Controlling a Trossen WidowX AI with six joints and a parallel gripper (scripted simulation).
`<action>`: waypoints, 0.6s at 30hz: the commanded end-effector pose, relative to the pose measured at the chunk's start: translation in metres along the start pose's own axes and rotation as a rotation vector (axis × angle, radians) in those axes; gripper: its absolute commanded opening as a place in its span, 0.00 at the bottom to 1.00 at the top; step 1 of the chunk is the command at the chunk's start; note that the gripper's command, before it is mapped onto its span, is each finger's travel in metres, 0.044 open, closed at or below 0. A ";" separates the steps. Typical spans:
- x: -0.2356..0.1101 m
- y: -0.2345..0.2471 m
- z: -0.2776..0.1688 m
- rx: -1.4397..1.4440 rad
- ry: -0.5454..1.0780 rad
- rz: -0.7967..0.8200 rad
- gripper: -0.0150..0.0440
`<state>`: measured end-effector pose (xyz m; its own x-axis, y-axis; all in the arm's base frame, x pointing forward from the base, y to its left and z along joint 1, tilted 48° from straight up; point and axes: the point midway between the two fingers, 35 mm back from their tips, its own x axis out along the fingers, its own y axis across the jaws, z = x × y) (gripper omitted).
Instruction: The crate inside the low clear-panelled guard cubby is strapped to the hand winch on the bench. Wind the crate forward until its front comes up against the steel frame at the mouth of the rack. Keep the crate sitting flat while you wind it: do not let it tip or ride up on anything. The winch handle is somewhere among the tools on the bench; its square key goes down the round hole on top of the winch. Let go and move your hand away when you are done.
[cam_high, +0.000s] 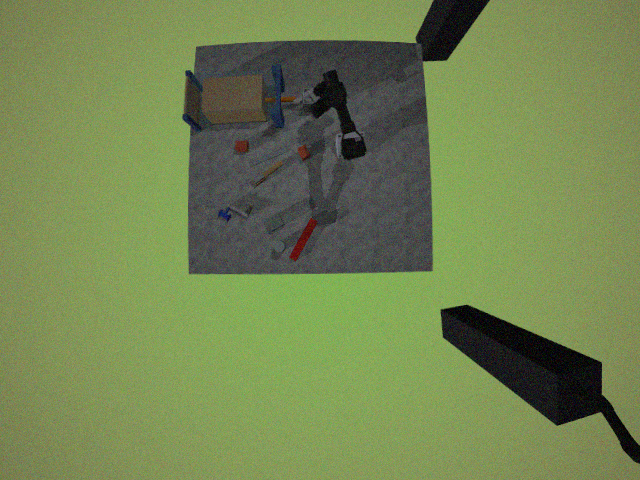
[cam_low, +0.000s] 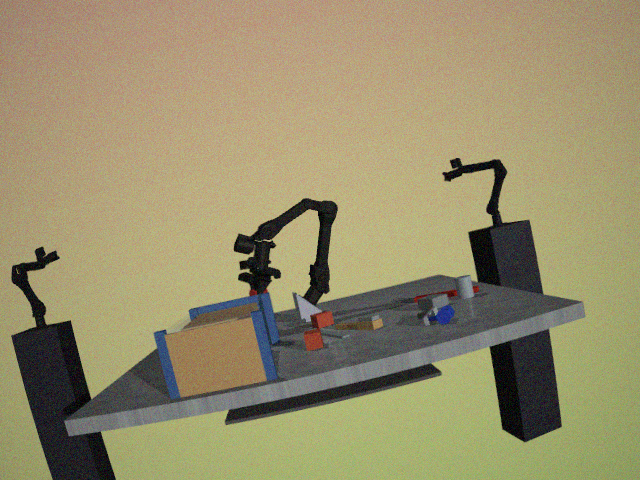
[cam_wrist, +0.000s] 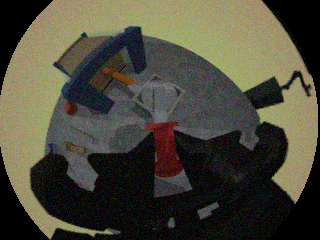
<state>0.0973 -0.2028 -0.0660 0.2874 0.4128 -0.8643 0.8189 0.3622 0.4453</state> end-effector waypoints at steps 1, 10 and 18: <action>0.001 -0.014 -0.001 0.002 0.011 -0.030 0.25; 0.001 -0.025 0.000 0.002 0.011 -0.031 0.25; 0.002 -0.035 0.002 0.002 0.011 -0.031 0.25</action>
<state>0.0800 -0.2109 -0.0756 0.2867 0.4157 -0.8631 0.8191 0.3609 0.4459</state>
